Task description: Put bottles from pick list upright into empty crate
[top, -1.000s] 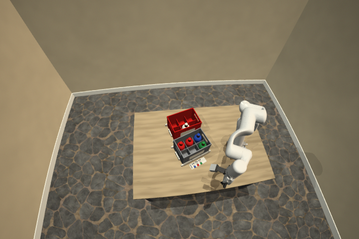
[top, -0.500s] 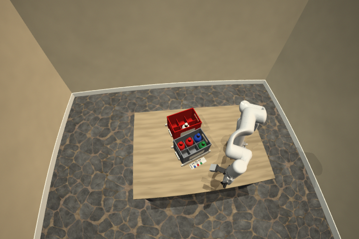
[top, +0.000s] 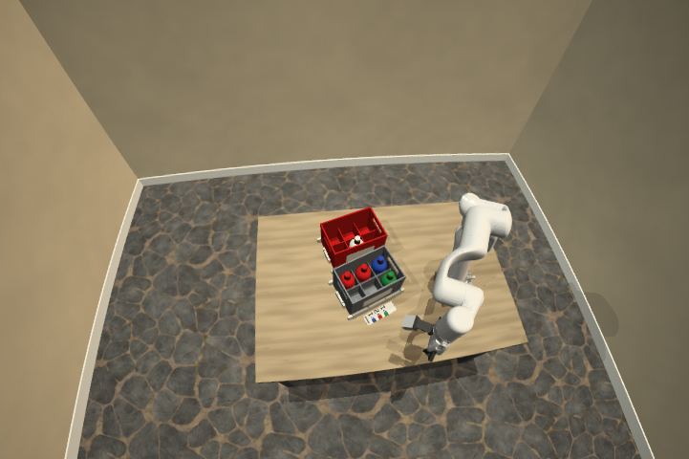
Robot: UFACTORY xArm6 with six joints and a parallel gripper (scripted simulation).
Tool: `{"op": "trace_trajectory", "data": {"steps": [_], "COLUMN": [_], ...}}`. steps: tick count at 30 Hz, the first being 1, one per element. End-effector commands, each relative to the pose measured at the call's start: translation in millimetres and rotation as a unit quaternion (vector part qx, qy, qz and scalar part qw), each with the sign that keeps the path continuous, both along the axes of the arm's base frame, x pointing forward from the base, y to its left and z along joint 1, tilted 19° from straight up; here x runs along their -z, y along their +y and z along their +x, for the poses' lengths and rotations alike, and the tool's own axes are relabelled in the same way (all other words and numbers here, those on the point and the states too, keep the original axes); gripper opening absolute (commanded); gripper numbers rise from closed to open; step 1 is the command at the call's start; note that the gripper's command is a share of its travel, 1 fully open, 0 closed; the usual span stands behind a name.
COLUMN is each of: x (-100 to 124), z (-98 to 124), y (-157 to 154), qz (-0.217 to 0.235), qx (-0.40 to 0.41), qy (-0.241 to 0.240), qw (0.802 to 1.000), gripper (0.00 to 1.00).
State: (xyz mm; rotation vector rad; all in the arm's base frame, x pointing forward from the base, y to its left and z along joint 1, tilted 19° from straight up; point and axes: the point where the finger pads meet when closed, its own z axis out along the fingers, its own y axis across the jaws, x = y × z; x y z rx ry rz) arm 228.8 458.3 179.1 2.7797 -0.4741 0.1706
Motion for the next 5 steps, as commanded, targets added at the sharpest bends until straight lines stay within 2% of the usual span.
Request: {"op": "trace_trajectory", "data": {"steps": [1, 5], "x": [-1.8, -1.8], "z": [0.2, 0.2], "y": [1.1, 1.1], "qz": [0.002, 0.002], "qx": [0.0, 0.0], "qy": [-0.001, -0.001], "qw": [1.0, 1.0], "gripper": [0.65, 0.65]}}
